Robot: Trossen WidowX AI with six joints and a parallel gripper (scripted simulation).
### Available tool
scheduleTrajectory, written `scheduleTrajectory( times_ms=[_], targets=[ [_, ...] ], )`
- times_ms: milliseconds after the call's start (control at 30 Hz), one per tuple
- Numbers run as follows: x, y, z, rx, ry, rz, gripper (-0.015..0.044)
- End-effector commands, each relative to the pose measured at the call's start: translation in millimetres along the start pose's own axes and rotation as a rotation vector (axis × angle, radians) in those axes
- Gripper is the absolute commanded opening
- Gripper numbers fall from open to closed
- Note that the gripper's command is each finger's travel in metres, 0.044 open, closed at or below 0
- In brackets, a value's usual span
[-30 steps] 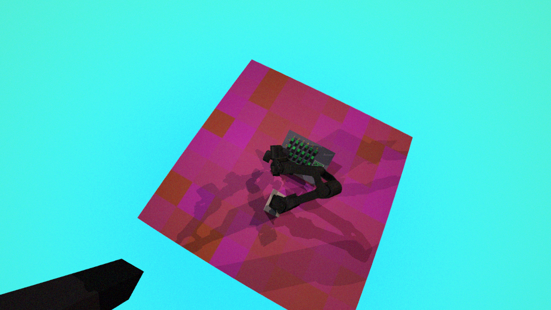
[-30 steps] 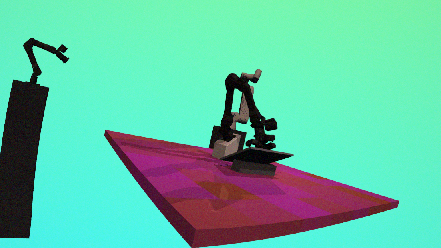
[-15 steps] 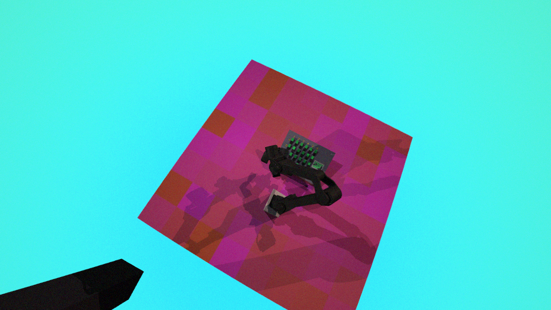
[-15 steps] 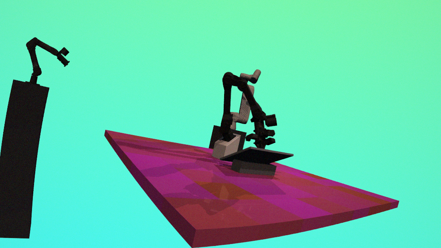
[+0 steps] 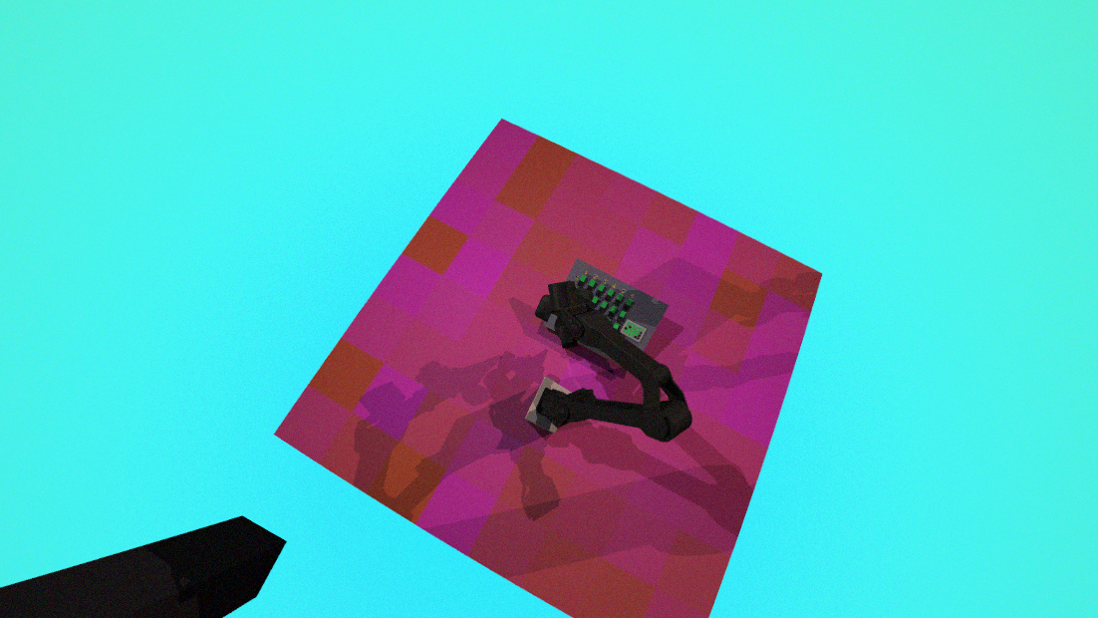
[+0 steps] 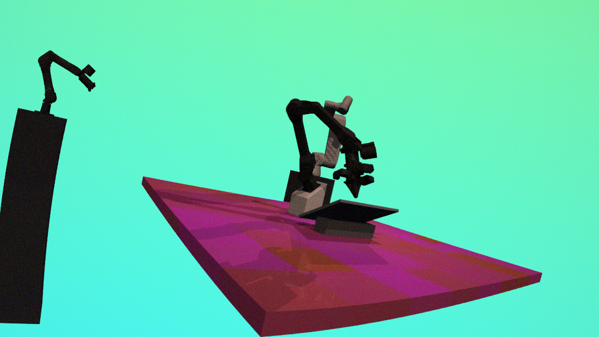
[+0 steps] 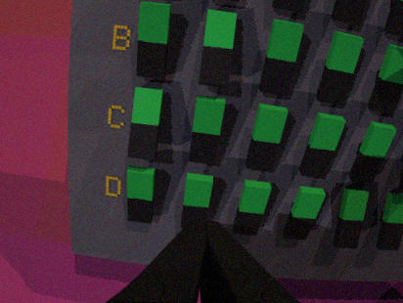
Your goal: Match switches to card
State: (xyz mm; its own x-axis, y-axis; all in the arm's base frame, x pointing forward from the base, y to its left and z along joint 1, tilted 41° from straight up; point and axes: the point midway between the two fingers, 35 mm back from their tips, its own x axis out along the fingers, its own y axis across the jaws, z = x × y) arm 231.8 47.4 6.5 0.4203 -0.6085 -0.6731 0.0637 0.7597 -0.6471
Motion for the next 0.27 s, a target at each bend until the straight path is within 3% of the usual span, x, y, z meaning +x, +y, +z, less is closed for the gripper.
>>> scheduleTrajectory(
  times_ms=[0, 233],
  targets=[
    [-5.8, -42.7, 31.6, 0.014, -0.013, -0.013, 0.0000],
    [-6.0, -45.1, 32.8, 0.014, -0.013, -0.014, 0.0000]
  ],
)
